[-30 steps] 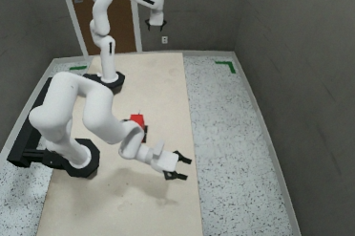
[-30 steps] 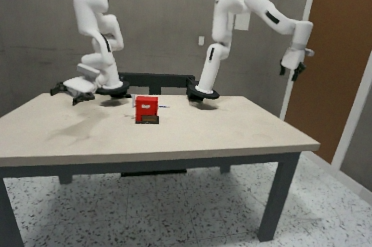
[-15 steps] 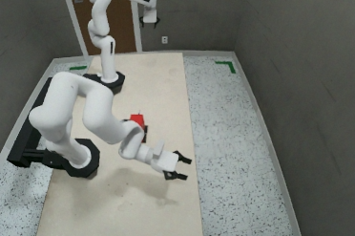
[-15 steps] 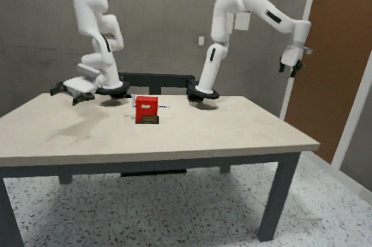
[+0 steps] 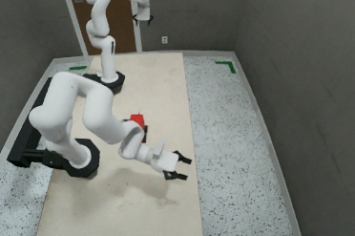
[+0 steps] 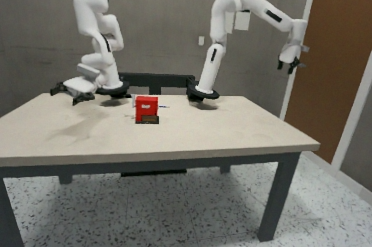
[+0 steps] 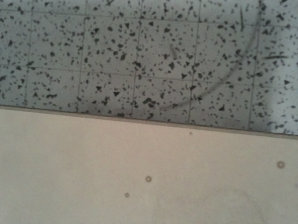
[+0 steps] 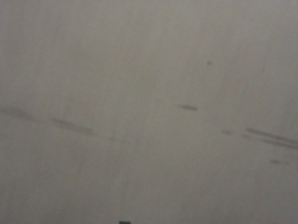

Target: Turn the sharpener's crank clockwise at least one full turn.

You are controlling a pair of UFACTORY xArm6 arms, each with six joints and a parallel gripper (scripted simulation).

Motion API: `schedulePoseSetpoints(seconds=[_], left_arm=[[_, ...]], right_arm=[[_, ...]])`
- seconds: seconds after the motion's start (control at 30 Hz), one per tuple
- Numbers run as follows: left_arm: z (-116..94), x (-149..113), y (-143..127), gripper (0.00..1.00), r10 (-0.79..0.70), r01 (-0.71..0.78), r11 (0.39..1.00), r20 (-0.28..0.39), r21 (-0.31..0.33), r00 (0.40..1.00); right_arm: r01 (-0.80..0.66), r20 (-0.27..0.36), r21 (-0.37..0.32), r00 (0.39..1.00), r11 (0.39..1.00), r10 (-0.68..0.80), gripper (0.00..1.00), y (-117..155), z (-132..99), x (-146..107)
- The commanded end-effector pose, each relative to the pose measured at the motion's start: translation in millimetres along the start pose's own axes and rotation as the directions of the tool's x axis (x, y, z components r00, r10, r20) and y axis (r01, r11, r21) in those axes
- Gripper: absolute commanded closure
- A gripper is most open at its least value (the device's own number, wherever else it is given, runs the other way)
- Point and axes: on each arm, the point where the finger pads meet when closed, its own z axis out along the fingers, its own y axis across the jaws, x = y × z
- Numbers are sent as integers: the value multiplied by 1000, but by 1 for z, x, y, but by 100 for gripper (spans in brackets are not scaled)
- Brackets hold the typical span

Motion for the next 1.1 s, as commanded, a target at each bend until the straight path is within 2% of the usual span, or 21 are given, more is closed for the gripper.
schedulePoseSetpoints(seconds=[0.0,0.53,0.6,1.07], left_arm=[[-4,10,-21,0,9,-9,1000,1,-9,1000],[-10,27,-76,0,29,-29,999,3,-20,1000],[-10,27,-76,0,29,-29,999,3,-20,1000],[-15,35,-120,0,46,-46,999,-1,-29,999]], right_arm=[[-1,-3,-1,1000,1000,1,0,0,1,1],[-1,-3,-1,1000,1000,1,0,0,1,1],[-1,-3,-1,1000,1000,1,0,0,1,1],[-1,-3,-1,1000,1000,1,0,0,1,1]])
